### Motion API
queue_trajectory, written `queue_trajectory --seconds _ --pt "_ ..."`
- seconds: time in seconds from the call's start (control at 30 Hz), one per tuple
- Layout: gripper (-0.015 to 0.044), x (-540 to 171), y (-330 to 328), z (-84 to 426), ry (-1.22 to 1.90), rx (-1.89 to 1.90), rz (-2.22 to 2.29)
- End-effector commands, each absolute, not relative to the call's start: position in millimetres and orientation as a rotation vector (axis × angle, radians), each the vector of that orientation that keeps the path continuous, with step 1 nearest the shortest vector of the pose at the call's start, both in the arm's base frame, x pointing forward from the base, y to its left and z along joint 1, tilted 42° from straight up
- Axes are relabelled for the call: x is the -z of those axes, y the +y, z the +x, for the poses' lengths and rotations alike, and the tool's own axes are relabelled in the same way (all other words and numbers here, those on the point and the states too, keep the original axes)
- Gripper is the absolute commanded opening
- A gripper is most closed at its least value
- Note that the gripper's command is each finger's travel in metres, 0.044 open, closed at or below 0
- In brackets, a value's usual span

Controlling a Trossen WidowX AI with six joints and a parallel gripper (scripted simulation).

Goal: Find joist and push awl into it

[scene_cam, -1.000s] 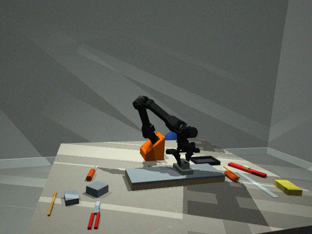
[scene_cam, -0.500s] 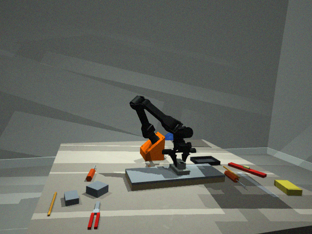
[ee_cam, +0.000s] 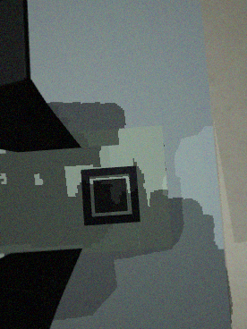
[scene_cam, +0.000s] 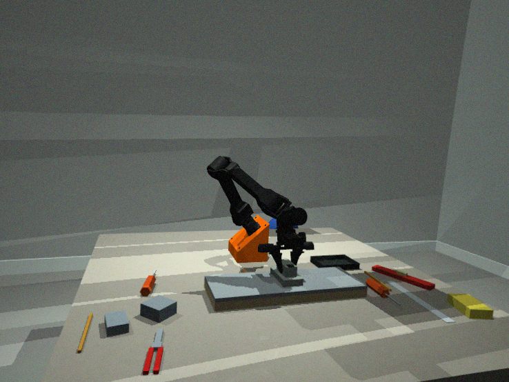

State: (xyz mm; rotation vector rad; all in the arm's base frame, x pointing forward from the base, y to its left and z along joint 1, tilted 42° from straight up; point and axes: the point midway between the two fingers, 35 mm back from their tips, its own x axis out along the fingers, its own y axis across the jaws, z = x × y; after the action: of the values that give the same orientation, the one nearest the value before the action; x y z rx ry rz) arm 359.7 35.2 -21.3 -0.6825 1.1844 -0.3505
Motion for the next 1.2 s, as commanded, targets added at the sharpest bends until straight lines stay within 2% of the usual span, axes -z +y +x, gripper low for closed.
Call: queue_trajectory --seconds 0.0,1.17 --pt "0.0000 13.8 25.2 360.6 1.181 0.365 -0.685" --pt "0.0000 -21.9 -15.2 365.5 1.180 0.367 -0.688"
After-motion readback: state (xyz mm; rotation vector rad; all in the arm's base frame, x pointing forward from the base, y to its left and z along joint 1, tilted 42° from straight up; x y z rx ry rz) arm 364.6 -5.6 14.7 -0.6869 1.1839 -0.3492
